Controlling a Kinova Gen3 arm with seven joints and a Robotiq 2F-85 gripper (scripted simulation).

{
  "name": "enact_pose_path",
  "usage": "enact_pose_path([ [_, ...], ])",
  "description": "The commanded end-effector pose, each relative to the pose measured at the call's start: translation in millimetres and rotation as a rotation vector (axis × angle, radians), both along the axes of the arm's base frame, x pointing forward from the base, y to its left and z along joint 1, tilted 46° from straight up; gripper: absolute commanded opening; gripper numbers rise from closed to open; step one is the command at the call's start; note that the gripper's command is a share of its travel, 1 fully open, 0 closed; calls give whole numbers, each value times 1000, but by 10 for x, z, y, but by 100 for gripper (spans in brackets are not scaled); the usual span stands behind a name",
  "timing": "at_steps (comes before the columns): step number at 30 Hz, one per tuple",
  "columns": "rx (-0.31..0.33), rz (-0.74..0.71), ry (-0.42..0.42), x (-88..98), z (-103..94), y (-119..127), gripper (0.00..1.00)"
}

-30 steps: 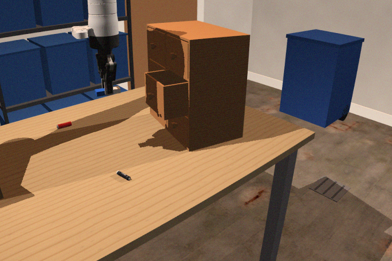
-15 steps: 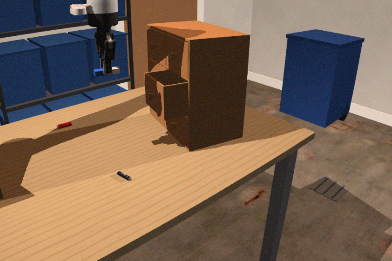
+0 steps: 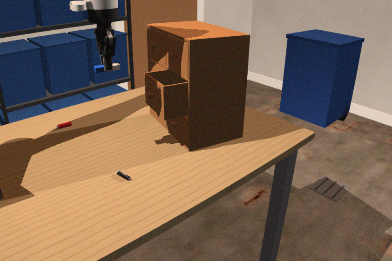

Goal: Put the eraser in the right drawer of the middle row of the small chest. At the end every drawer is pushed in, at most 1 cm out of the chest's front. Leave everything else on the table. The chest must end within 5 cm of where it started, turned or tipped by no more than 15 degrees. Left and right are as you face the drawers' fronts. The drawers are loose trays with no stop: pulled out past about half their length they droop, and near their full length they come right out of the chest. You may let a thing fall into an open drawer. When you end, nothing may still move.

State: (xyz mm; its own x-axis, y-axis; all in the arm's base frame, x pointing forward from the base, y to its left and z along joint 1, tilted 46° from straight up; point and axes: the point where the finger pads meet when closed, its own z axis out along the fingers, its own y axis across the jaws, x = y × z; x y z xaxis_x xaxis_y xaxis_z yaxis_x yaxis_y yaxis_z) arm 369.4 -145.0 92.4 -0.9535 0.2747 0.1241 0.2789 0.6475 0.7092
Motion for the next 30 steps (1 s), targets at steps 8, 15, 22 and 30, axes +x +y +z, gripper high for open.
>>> enact_pose_path([
  [8,-2,-4,-4,1,4,-8,19],
  [15,-6,-14,-13,0,4,-6,19],
  [22,-11,-28,-25,-2,3,-5,19],
  [30,-24,-61,-56,-7,2,-2,19],
])
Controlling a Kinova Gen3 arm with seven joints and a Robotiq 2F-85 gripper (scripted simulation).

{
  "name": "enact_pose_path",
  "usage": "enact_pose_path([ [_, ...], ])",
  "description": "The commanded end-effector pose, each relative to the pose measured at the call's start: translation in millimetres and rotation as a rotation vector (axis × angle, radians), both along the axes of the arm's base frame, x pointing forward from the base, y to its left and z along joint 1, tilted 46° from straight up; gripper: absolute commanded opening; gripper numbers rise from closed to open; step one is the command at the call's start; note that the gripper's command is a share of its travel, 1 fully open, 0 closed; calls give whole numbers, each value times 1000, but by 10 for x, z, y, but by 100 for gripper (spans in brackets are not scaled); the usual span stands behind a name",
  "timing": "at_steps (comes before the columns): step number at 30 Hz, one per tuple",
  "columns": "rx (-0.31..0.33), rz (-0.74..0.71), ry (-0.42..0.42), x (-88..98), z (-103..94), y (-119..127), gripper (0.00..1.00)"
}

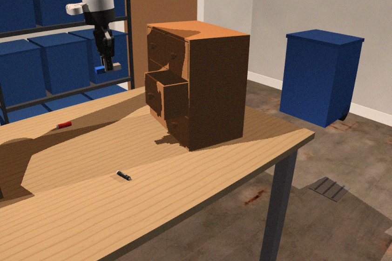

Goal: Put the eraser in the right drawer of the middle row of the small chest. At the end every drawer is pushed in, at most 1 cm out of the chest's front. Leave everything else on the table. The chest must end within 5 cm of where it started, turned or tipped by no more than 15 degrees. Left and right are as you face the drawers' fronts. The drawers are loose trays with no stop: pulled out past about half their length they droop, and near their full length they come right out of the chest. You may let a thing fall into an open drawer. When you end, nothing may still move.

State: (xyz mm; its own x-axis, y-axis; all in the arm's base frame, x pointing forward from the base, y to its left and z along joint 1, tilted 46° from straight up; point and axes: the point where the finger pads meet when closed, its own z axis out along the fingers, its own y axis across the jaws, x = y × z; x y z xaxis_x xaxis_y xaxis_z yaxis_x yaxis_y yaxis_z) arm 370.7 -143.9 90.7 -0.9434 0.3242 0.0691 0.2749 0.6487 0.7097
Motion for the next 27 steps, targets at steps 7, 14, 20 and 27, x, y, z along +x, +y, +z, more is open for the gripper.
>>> enact_pose_path([
  [7,-15,-40,-31,-24,18,-9,19],
  [14,-35,-92,-78,-32,16,-4,19],
  [20,-53,-139,-122,-38,14,1,19],
  [27,-68,-178,-158,-44,13,5,19],
])
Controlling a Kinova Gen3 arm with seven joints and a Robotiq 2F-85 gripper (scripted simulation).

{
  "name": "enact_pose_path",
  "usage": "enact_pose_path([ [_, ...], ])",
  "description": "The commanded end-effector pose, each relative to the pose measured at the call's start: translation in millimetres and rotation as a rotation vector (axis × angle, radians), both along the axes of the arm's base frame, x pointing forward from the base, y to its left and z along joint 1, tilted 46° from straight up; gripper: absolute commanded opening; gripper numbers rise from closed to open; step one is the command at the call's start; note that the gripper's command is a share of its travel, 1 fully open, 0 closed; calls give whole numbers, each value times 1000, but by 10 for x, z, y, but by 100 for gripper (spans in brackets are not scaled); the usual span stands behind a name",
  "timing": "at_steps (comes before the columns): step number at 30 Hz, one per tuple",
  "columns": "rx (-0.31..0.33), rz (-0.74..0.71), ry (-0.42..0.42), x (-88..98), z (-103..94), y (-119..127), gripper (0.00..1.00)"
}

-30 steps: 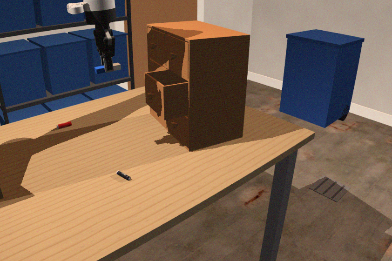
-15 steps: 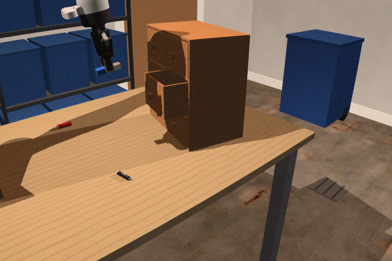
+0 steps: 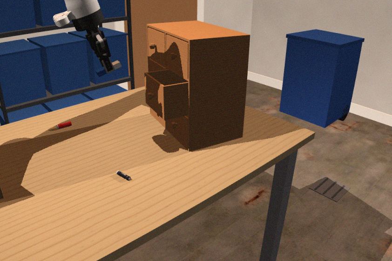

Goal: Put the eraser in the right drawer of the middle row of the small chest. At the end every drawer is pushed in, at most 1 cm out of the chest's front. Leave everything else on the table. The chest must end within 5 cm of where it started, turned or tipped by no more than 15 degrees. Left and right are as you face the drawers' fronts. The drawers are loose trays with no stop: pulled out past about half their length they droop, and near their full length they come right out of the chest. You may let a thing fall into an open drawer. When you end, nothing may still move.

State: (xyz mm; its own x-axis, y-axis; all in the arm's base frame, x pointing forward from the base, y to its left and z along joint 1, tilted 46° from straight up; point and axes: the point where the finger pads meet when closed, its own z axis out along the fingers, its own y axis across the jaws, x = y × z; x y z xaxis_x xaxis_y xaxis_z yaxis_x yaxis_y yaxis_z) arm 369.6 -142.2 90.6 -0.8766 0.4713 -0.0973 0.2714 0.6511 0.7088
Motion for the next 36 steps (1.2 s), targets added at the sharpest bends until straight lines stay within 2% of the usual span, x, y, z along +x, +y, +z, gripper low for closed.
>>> enact_pose_path([
  [1,-5,-24,-12,-34,13,-12,19],
  [36,-83,-226,-197,-62,6,10,19],
])
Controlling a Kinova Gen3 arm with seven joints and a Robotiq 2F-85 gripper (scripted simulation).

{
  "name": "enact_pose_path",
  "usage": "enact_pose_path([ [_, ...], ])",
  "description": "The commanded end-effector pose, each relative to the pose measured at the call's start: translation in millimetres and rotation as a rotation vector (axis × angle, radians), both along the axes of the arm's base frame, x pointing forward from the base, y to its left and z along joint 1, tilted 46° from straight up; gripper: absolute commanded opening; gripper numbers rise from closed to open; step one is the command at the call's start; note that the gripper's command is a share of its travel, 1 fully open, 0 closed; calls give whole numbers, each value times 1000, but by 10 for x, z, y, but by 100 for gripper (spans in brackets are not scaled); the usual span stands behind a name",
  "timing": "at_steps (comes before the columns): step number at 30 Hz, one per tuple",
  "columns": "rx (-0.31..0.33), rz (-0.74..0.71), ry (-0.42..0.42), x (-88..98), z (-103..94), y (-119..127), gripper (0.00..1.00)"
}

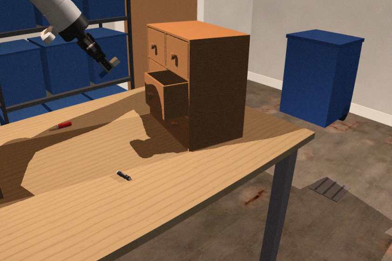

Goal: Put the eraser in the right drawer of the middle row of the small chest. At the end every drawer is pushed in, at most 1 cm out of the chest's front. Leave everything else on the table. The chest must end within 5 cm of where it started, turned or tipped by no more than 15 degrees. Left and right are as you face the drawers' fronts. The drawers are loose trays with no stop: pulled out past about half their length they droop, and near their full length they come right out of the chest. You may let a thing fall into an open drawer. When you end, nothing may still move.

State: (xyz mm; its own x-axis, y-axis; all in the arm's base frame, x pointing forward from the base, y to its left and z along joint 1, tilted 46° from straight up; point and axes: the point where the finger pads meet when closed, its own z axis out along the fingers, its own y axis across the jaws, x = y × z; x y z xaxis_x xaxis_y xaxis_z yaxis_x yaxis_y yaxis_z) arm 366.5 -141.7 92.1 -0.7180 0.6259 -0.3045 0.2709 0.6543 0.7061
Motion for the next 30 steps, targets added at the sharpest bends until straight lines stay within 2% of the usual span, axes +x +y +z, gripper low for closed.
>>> enact_pose_path([
  [1,3,-17,-4,-32,-9,5,19],
  [30,-39,-123,-102,-49,-13,16,19],
])
